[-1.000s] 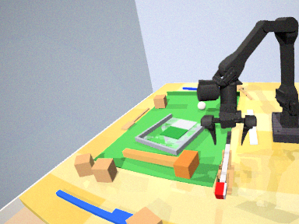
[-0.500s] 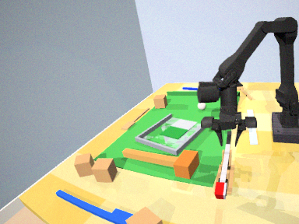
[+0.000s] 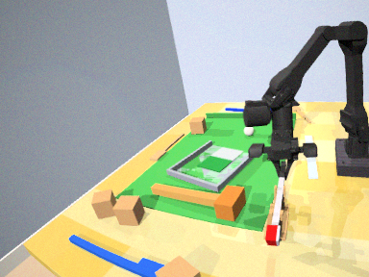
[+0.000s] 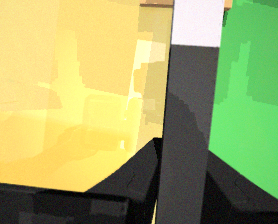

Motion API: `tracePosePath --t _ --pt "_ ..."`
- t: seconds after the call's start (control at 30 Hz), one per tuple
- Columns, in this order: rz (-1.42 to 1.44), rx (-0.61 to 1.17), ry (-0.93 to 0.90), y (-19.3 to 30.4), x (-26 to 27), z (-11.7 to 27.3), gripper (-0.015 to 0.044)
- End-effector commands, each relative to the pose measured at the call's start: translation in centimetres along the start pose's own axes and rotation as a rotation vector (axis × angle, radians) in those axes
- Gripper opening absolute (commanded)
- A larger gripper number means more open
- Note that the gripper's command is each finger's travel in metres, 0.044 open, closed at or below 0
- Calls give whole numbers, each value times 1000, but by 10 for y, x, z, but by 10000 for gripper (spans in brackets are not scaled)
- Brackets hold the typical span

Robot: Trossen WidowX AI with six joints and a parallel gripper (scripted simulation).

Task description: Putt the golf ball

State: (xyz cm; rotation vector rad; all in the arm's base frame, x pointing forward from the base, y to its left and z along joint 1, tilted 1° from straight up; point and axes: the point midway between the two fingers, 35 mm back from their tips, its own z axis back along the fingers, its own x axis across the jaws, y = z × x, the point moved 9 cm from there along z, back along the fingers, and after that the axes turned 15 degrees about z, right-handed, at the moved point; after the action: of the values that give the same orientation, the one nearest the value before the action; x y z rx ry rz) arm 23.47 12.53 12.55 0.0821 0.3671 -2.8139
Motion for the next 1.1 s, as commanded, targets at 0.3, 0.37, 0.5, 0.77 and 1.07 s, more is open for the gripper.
tracePosePath --t 0.3,0.37,0.5,0.77,1.07 --pt "4 -6 11 -17 -9 63 0" --pt "4 -6 10 -20 -8 75 0" --pt "4 -6 10 -24 -6 93 0" --pt "-114 25 19 -1 -10 91 0" --pt "-350 64 47 40 -12 105 0"
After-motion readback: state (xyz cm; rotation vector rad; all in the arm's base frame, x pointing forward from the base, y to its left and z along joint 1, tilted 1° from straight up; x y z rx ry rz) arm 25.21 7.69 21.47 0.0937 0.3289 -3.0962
